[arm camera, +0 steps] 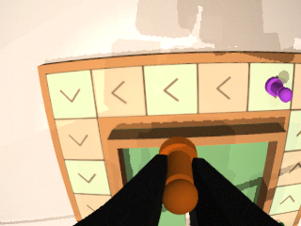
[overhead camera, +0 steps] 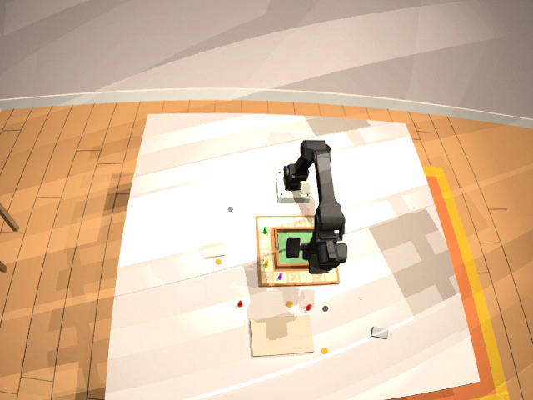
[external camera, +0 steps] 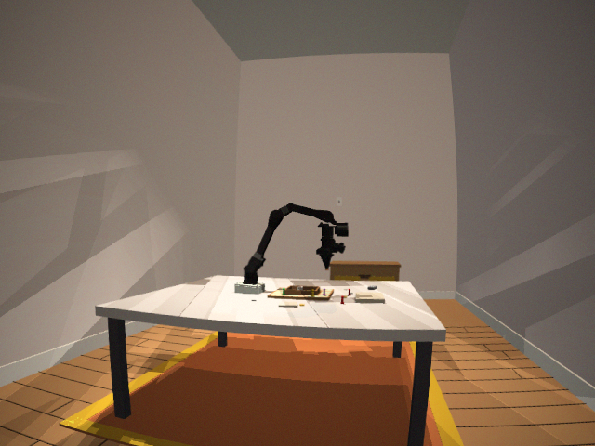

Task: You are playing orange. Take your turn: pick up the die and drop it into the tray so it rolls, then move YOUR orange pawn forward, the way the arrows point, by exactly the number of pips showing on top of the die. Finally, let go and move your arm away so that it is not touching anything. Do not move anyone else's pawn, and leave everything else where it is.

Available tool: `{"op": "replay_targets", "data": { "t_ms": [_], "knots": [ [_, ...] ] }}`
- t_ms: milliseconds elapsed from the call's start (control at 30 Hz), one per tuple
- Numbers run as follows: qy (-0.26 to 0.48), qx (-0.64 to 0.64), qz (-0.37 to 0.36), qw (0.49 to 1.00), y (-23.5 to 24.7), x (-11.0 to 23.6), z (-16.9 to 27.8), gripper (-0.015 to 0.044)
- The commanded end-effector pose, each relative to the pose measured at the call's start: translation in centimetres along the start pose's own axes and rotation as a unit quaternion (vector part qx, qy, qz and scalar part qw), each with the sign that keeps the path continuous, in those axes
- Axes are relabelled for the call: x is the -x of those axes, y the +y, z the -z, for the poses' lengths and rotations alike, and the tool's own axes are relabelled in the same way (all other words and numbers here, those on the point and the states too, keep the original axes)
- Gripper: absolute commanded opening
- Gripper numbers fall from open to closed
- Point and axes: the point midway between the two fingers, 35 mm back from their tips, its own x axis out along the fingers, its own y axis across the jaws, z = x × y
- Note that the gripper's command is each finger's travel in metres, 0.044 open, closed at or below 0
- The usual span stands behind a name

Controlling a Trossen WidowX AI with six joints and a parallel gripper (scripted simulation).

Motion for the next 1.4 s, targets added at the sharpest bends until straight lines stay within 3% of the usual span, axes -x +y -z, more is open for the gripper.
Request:
{"op": "replay_targets", "data": {
  "t_ms": [0, 1367],
  "knots": [
    [0.0, 0.002, 0.002, 1.0, -0.1, 1.5, 0.3, 0.0],
    [0.008, 0.001, -0.002, 1.0, 6.3, -3.4, 13.6, 0.0]
  ]
}}
